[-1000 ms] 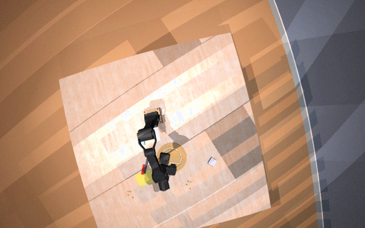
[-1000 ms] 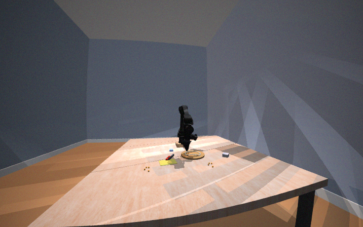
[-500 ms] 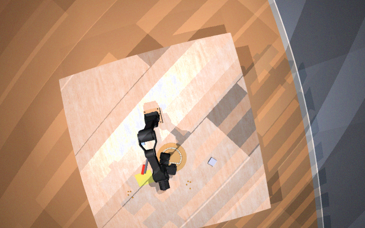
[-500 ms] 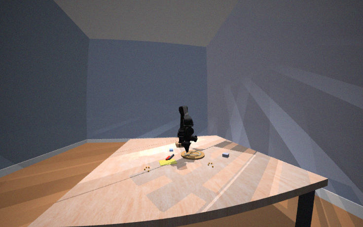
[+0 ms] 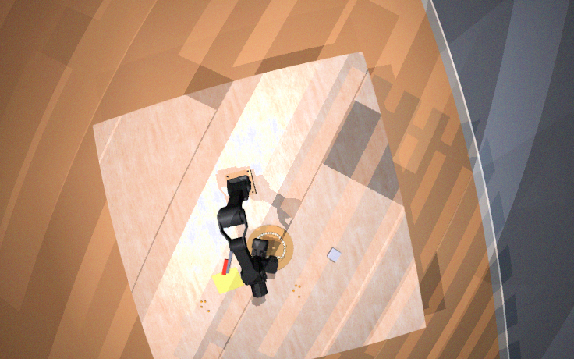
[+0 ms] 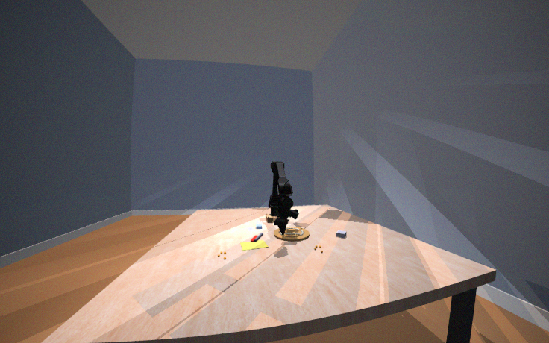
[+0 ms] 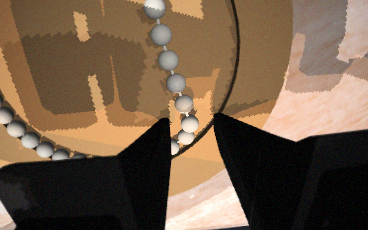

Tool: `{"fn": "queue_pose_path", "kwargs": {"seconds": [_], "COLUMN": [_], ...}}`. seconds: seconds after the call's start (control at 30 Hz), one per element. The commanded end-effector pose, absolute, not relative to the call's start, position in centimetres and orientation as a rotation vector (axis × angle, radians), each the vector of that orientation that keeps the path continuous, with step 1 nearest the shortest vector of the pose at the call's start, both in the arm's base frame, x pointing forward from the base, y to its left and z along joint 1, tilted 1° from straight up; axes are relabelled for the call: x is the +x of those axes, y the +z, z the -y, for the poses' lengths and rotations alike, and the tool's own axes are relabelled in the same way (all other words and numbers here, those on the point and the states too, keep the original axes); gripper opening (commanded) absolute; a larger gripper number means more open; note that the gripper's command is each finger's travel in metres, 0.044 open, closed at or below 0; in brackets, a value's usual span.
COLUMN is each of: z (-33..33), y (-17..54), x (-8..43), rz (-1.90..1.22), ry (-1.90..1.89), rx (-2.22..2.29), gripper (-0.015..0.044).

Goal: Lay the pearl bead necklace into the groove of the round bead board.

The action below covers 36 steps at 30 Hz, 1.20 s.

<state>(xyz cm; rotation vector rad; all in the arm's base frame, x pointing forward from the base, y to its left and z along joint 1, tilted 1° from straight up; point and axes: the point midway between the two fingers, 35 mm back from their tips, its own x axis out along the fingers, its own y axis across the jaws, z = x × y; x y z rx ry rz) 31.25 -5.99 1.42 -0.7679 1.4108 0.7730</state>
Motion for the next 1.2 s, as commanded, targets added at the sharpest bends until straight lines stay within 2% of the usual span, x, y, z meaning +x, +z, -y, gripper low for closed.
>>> {"fn": "queue_pose_path", "kwargs": {"seconds": [0.0,0.17,1.17], "z": [5.94,5.99,5.95], "y": [1.08,1.34,1.92], "x": [31.16,31.23,31.15], "rz": [-1.411,-1.412,-1.41], "ry": [0.78,0.774,0.78], "rx": [-0.769,-0.767,-0.769], "gripper": [0.012,0.0,0.0]}}
